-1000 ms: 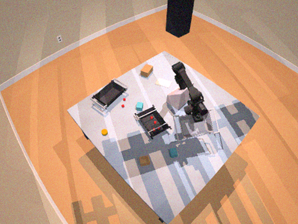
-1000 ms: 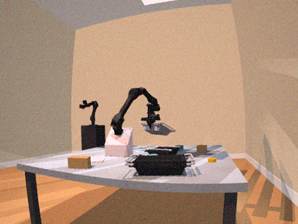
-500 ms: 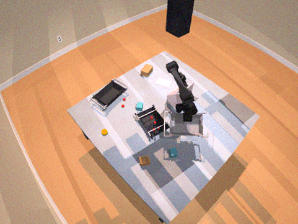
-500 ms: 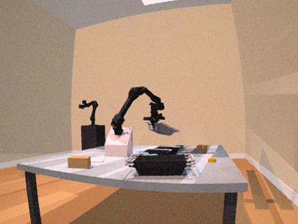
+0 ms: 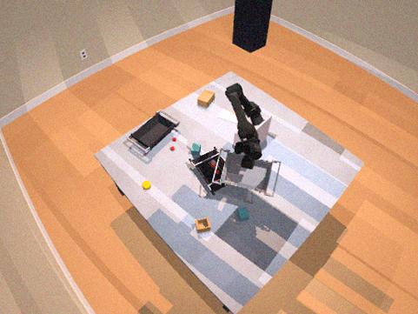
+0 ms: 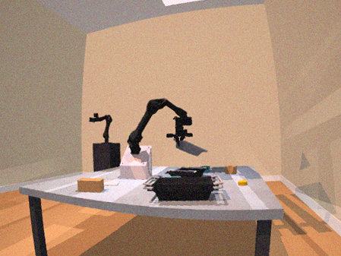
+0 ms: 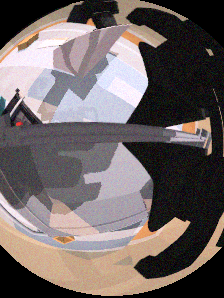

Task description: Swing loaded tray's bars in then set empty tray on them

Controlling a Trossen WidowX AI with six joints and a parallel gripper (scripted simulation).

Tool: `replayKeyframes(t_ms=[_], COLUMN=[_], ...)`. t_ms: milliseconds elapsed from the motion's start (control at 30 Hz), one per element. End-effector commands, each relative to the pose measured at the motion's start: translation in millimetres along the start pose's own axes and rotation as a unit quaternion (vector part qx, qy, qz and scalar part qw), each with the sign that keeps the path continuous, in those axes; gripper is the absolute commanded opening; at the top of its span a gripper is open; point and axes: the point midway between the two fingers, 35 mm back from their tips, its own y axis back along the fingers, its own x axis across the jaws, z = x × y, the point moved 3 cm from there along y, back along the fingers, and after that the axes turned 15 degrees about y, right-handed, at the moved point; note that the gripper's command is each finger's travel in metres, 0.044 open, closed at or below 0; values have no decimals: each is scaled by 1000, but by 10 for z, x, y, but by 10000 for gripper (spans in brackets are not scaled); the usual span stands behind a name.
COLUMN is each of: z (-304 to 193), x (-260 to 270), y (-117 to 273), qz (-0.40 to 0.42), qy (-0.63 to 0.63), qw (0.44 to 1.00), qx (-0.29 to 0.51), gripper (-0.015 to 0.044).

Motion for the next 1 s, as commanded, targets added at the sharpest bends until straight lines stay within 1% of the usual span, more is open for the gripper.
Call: replayKeyframes(t_ms=[0,500,967], z=[173,742,1233], x=[-32,-232,-501], y=[61,18,-44], qz=[10,6,-2], qy=[-39,-166,-282], qw=[999,986,959], qx=[-5,-14,-26], gripper=[0,0,0])
